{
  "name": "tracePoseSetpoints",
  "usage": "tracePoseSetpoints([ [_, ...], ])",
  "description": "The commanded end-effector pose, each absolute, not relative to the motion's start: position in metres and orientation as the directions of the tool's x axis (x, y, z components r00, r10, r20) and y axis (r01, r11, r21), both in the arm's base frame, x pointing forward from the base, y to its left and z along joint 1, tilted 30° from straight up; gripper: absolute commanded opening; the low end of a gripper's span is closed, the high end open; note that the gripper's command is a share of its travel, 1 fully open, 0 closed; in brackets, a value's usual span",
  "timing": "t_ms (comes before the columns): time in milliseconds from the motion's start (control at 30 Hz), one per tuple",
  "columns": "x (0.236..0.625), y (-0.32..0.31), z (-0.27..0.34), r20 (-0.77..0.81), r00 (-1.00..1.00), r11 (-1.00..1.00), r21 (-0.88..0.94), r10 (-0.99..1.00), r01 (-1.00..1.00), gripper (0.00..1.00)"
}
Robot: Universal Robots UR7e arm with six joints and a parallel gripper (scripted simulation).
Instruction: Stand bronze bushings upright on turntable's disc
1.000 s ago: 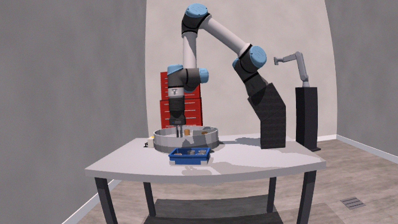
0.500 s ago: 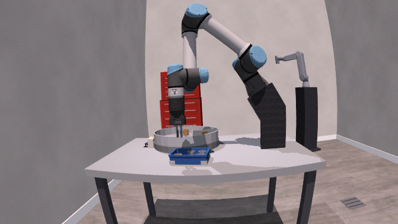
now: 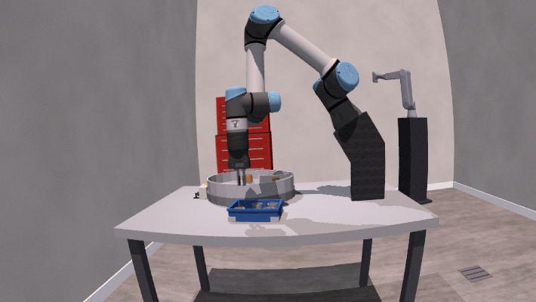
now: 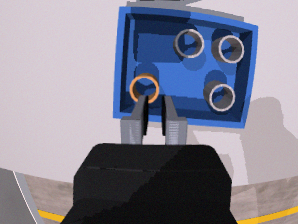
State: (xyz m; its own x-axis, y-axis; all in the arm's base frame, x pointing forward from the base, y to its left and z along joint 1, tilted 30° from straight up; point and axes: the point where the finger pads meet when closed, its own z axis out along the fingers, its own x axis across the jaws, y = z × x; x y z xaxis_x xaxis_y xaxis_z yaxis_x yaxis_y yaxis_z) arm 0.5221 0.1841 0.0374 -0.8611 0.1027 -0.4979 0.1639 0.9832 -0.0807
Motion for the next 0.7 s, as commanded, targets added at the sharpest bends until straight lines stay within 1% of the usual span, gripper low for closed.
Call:
tracePoseSetpoints([
  [0,0.531,0.182,0.027,-0.499,-0.860,0.983,-0.079,0.104,0.165,0.36],
  [100,0.533,0.181,0.024,-0.499,-0.860,0.983,-0.079,0.104,0.165,0.36],
  [467,0.556,0.173,-0.019,-0.499,-0.860,0.983,-0.079,0.104,0.165,0.36],
  [667,0.561,0.172,-0.026,-0.499,-0.860,0.983,-0.079,0.104,0.165,0.36],
])
